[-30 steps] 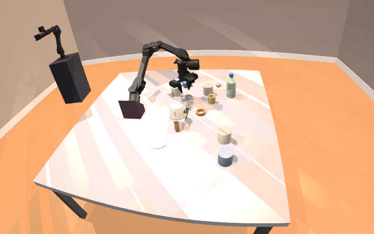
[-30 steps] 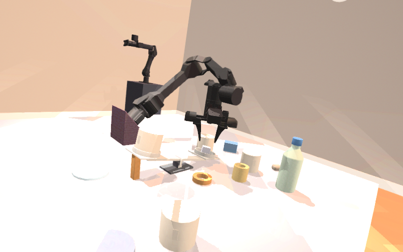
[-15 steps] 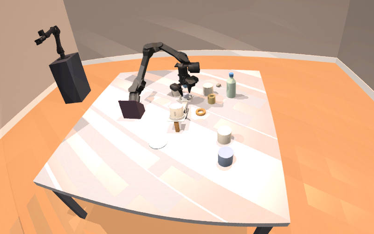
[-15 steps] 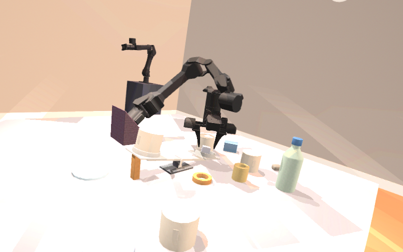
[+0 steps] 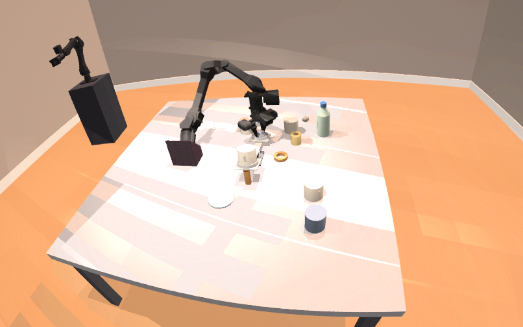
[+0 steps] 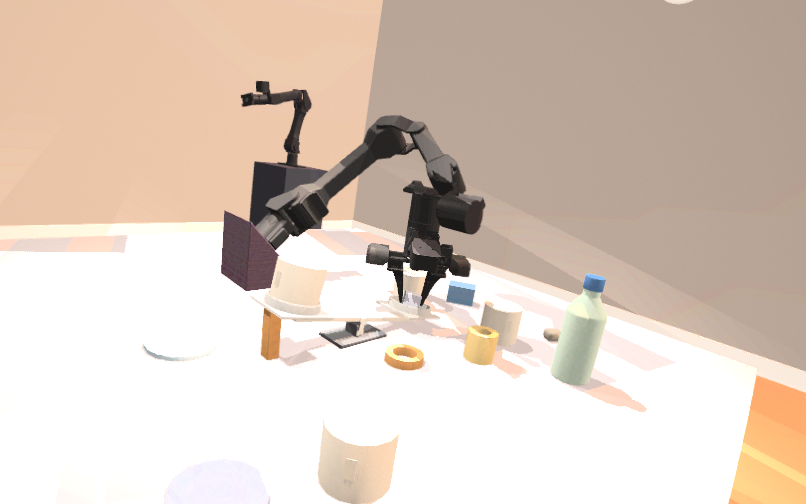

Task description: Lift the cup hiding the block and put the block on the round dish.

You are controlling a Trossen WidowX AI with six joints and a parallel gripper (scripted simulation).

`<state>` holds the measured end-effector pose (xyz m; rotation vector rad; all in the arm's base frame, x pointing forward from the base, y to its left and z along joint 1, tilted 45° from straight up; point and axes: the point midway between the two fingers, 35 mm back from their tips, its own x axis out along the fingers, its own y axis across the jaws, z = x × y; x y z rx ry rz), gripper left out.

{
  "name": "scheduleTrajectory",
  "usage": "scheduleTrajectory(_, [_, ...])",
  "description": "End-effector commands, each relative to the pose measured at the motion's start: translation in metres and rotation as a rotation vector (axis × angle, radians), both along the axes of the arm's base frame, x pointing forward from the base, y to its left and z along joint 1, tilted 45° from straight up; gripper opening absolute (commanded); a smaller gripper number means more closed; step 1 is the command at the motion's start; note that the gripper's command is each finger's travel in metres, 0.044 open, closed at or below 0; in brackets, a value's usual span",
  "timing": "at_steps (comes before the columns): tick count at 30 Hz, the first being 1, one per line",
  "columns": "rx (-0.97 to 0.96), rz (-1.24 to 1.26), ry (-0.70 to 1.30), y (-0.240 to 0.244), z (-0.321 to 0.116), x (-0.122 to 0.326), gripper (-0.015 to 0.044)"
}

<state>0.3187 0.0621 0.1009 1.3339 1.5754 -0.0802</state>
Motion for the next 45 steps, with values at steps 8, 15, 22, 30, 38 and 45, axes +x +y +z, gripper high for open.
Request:
scheduleTrajectory(8, [0.002, -0.003, 0.003, -0.006, 0.004, 0.000, 0.0010])
scheduleTrajectory(15, [-0.004, -0.003, 0.005, -0.034, 0.031, -0.002, 0.0000])
scheduleTrajectory(22, [-0.002, -0.003, 0.006, -0.061, 0.059, -0.010, 0.0000])
scheduleTrajectory(30, [-0.031, -0.026, -0.002, -0.093, 0.046, -0.005, 0.0000])
scheduleTrajectory(38, [-0.097, -0.069, -0.017, -0.156, 0.001, 0.003, 0.0000])
scheduleTrajectory(45, [-0.148, -0.089, -0.027, -0.208, -0.039, -0.003, 0.0000])
